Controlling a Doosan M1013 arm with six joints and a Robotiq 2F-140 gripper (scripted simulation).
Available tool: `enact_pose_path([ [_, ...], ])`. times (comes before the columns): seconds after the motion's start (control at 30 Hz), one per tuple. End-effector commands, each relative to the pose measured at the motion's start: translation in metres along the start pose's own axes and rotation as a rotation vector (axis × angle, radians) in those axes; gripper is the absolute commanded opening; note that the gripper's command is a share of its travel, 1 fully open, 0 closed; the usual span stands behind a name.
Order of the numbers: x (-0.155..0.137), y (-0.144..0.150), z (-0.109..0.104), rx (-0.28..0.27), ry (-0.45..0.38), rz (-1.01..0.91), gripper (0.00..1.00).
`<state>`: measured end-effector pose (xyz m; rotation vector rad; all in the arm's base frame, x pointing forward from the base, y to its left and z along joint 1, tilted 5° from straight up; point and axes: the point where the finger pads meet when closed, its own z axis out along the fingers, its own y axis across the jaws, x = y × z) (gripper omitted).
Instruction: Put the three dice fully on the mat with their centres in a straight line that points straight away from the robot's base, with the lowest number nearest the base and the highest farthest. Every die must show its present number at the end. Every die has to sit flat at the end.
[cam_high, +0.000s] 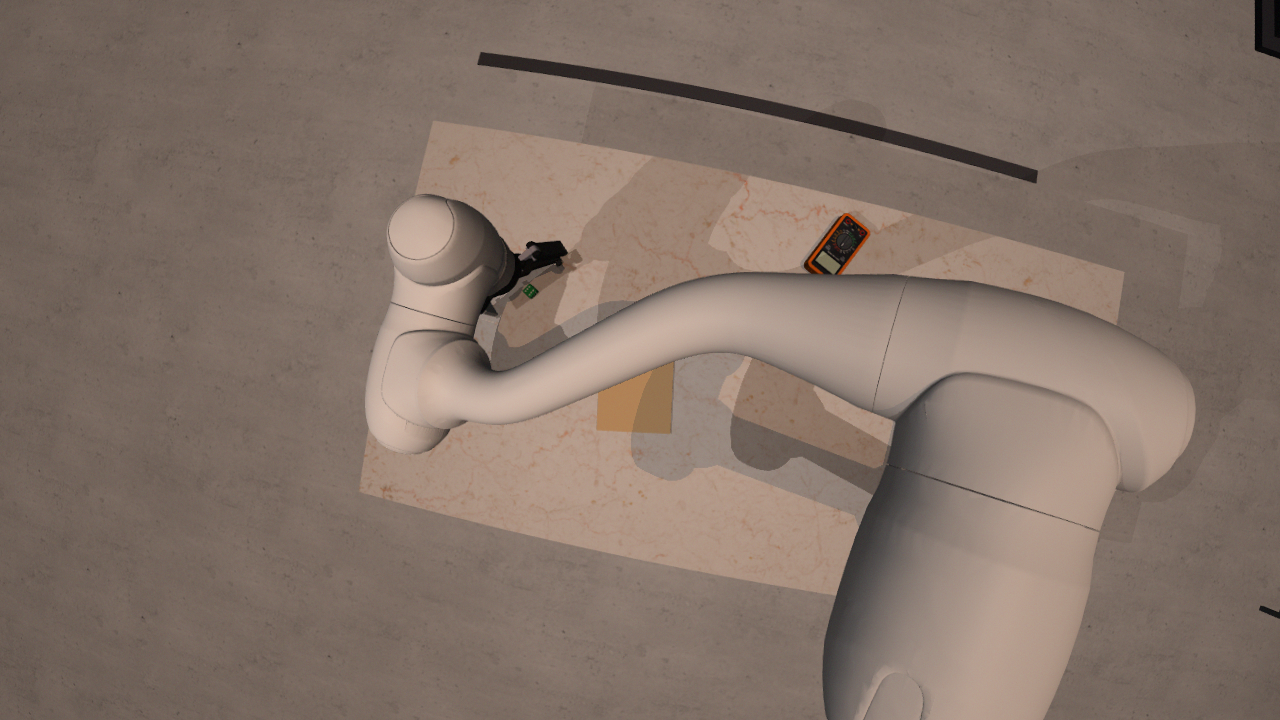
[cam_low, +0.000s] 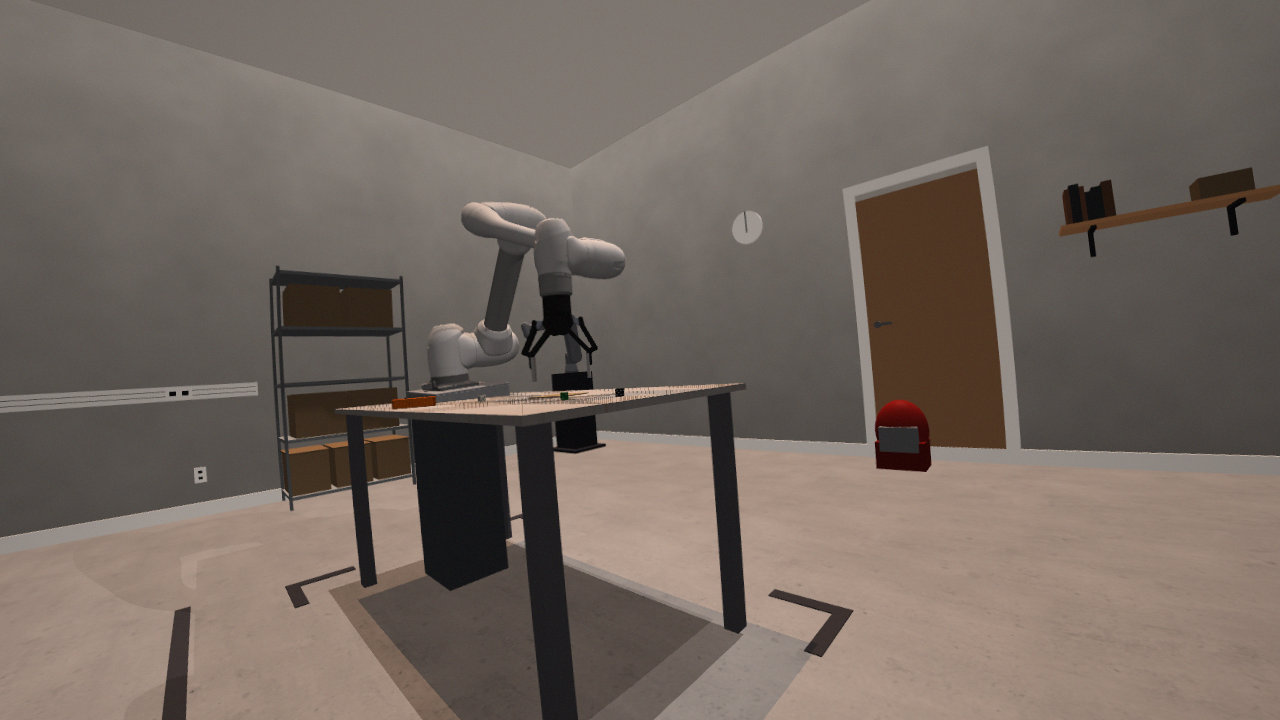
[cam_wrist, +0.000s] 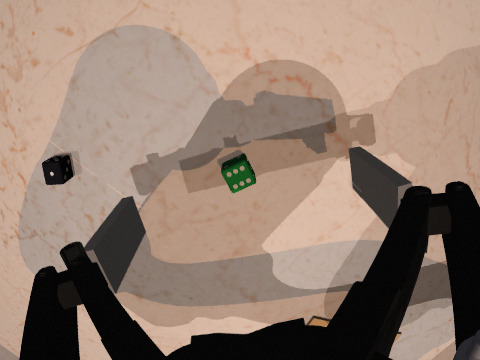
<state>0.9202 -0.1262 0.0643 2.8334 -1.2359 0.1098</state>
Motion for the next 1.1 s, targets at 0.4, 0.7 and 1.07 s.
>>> enact_pose_path([
  [0.4, 0.007, -0.027, -0.002, 0.001, 0.001, 0.000, 1.00],
  [0.7, 0.027, -0.104, -0.002, 0.001, 0.001, 0.000, 1.00],
  [1.07, 0.038, -0.148, -0.002, 0.001, 0.001, 0.000, 1.00],
])
